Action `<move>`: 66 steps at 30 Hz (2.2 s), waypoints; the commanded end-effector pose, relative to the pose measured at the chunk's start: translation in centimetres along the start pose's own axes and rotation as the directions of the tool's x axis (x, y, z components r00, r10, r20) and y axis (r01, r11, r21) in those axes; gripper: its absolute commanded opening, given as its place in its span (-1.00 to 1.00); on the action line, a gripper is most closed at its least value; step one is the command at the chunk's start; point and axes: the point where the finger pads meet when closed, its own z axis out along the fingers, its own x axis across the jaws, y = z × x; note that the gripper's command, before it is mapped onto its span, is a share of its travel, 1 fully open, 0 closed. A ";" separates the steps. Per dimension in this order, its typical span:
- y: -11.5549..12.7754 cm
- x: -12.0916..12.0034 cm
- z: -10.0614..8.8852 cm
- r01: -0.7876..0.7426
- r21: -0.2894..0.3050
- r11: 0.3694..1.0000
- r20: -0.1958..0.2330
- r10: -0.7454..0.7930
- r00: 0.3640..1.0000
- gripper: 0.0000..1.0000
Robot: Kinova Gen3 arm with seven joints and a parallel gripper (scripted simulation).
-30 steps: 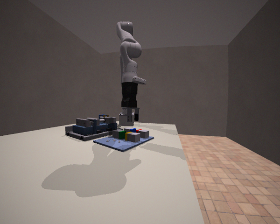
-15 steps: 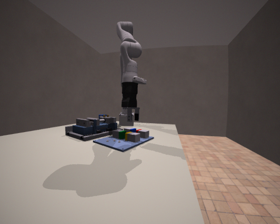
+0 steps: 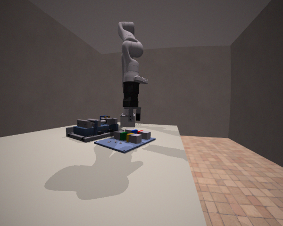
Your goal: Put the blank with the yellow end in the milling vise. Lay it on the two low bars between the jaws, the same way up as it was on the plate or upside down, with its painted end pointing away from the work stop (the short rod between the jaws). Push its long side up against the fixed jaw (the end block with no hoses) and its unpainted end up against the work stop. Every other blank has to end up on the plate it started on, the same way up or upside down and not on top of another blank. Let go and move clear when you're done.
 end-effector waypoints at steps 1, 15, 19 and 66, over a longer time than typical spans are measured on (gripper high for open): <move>0.0 0.0 -0.3 -0.003 0.000 1.000 -0.001 0.003 1.000 1.00; 0.0 0.1 -0.6 -0.001 0.002 1.000 -0.005 0.001 1.000 1.00; 0.1 0.0 -0.7 -0.003 0.001 1.000 -0.003 0.003 1.000 1.00; 0.1 -0.1 2.2 -0.003 0.003 1.000 0.000 0.003 1.000 1.00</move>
